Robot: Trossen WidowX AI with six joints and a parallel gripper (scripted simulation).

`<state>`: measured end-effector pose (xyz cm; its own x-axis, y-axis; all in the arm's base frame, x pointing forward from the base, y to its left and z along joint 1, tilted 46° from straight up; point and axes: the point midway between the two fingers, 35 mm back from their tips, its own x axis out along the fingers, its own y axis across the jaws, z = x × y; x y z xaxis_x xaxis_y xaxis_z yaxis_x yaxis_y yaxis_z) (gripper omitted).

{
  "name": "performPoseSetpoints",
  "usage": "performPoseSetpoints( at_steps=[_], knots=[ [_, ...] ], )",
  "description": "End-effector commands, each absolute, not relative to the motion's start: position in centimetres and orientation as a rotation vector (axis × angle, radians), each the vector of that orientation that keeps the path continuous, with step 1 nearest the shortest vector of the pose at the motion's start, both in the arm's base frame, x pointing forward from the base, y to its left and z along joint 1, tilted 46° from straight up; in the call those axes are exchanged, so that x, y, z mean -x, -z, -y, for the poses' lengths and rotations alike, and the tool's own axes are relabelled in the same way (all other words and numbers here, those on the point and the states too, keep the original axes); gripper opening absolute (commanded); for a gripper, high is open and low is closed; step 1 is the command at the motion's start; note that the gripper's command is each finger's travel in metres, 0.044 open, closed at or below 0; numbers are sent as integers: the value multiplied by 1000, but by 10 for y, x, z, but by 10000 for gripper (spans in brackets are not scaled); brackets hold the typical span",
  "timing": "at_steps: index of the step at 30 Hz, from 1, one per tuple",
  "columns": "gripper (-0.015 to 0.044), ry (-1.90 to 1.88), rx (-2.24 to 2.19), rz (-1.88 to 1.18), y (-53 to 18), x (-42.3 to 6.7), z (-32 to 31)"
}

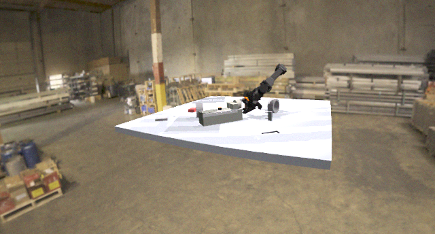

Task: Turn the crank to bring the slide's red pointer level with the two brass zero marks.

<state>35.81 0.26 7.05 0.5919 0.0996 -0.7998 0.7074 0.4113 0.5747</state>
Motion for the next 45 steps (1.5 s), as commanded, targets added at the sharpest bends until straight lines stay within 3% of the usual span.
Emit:
performPoseSetpoints(
  at_steps=[1,45],
  knots=[
    [0,472,-1098,-900,-64,-352,0],
    [0,473,-1097,-900,-61,-342,7]
  ],
)
